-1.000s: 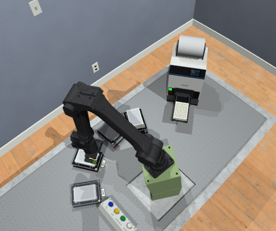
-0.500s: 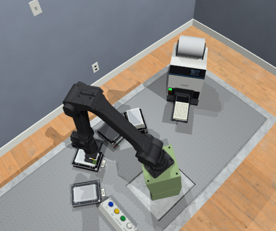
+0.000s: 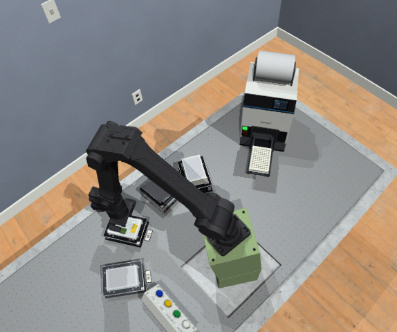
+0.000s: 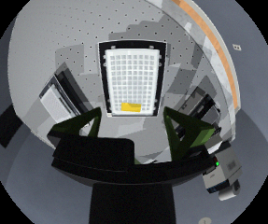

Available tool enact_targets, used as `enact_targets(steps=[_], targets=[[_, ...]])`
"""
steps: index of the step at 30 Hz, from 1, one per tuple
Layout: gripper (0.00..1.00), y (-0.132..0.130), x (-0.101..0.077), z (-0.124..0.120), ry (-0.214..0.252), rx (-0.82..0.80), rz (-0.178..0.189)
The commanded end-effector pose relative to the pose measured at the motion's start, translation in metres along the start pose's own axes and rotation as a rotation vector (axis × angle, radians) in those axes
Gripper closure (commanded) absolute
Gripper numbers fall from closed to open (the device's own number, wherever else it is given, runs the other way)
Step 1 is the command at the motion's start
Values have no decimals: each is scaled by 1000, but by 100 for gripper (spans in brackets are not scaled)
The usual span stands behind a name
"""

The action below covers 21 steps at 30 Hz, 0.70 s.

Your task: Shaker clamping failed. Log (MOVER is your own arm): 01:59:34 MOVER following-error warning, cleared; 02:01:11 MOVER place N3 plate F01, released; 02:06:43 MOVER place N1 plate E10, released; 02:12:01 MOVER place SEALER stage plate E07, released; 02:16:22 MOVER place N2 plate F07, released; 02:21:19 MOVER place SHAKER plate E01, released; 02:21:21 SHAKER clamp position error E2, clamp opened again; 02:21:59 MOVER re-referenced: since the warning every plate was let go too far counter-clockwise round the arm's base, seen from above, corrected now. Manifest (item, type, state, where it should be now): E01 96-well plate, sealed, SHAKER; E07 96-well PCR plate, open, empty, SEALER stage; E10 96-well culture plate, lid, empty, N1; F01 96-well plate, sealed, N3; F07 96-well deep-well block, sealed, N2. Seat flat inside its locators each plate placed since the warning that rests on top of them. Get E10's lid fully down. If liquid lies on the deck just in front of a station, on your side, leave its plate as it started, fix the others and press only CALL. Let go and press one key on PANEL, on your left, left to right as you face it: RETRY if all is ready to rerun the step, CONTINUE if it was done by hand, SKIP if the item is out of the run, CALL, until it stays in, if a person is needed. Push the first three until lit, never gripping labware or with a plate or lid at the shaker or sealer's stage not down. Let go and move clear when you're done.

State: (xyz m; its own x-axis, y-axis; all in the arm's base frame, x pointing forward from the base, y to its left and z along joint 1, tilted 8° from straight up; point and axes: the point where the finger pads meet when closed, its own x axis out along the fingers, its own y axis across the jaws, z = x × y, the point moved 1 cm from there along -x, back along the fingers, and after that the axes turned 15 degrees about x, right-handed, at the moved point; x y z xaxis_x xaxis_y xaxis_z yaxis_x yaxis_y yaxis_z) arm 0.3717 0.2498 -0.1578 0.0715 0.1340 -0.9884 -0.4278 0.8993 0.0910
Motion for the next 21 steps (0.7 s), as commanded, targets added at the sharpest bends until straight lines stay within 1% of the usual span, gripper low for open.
enact_targets(steps=[1,6,7,9,11,13,14,16,17,21], targets=[[0,8,10,16,11,2,-2],[0,15,15,40,9,2,-2],[0,13,16,43,8,8,-3],[0,7,15,44,7,12,-4],[0,6,17,36,34,13,-7],[0,6,17,36,34,13,-7],[0,7,16,33,10,11,-4],[0,7,16,34,10,11,-4],[0,8,14,37,-9,2,1],[0,10,8,45,-9,2,1]])
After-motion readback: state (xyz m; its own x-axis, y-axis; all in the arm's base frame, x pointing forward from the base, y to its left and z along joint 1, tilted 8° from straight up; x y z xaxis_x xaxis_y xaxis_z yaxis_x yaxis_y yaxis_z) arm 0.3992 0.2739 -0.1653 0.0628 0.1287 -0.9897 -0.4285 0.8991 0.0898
